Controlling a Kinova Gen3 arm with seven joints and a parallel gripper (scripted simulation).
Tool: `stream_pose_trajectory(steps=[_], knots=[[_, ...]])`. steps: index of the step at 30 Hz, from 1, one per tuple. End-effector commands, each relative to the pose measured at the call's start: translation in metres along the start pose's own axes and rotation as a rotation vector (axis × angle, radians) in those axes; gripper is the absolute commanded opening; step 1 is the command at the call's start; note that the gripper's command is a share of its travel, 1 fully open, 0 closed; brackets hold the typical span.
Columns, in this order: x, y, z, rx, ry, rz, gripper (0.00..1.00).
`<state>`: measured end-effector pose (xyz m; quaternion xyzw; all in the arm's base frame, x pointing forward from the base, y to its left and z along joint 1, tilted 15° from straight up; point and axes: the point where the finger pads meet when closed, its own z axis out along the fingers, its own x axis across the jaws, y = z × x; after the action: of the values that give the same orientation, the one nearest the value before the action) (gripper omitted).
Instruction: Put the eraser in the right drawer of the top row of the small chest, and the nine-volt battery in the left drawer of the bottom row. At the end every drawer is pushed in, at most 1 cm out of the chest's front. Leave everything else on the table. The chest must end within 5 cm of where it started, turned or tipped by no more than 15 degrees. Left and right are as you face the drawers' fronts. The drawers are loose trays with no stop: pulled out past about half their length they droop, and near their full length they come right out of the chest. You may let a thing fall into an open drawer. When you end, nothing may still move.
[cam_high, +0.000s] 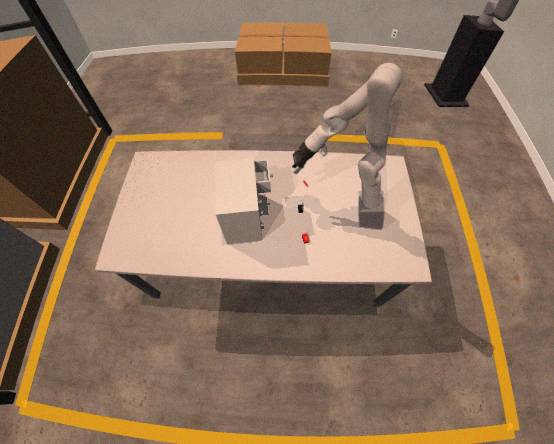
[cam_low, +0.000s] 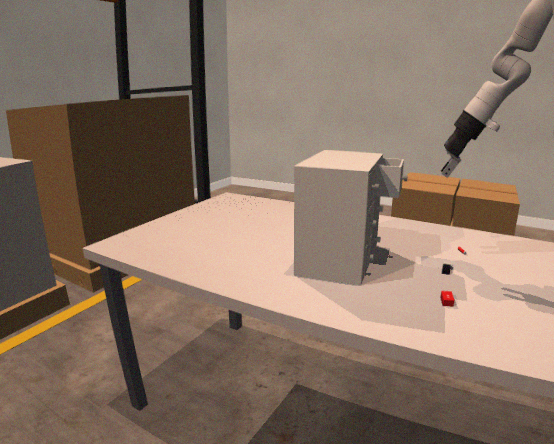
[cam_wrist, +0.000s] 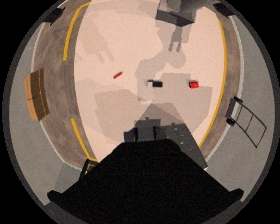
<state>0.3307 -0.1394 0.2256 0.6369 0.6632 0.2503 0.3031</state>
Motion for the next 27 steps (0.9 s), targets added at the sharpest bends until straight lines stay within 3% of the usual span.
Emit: stream_pose_trajectory(steps=[1,27], knots=[[-0.004,0.003,-0.003,0.004,-0.010,-0.004,0.67],[-0.004,0.004,-0.015,0.064,-0.011,-0.002,0.67]])
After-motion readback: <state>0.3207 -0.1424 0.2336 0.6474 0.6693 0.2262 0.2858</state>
